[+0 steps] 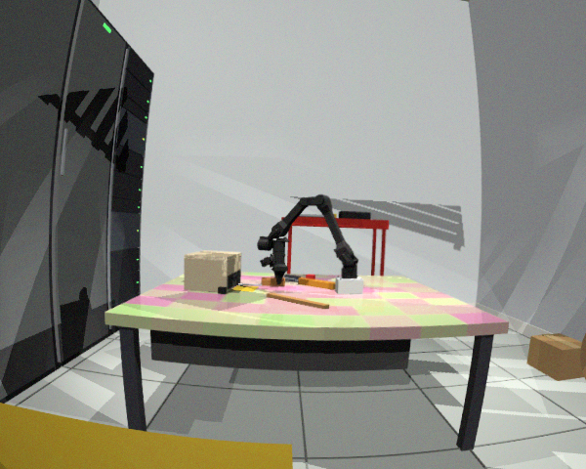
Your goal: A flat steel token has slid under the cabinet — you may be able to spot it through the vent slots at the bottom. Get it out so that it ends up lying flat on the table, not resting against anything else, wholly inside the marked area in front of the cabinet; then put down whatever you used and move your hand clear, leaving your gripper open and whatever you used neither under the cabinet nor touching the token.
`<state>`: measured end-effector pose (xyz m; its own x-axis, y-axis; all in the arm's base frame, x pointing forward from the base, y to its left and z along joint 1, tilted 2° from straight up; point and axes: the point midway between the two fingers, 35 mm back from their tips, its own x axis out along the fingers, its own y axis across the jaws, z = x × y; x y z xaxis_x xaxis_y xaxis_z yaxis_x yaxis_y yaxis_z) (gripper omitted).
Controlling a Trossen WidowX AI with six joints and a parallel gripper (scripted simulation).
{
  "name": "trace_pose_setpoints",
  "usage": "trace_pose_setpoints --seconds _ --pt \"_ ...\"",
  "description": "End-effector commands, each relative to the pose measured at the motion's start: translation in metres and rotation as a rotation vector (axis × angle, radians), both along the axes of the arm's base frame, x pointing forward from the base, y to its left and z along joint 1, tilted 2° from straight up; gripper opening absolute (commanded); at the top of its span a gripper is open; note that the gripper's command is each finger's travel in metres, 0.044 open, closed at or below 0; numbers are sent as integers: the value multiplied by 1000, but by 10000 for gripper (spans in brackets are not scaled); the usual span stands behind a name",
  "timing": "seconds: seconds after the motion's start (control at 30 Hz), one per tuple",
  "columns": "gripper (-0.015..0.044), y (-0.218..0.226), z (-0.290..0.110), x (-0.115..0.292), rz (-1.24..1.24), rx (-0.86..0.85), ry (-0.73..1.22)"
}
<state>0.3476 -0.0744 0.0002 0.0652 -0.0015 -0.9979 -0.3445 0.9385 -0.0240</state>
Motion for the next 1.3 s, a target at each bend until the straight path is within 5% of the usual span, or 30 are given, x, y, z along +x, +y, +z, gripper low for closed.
trace_pose_setpoints --seconds 0.0,1.27 --pt "0 3 1 7 0 0 -4" --pt "0 16 4 45 0 1 -7"
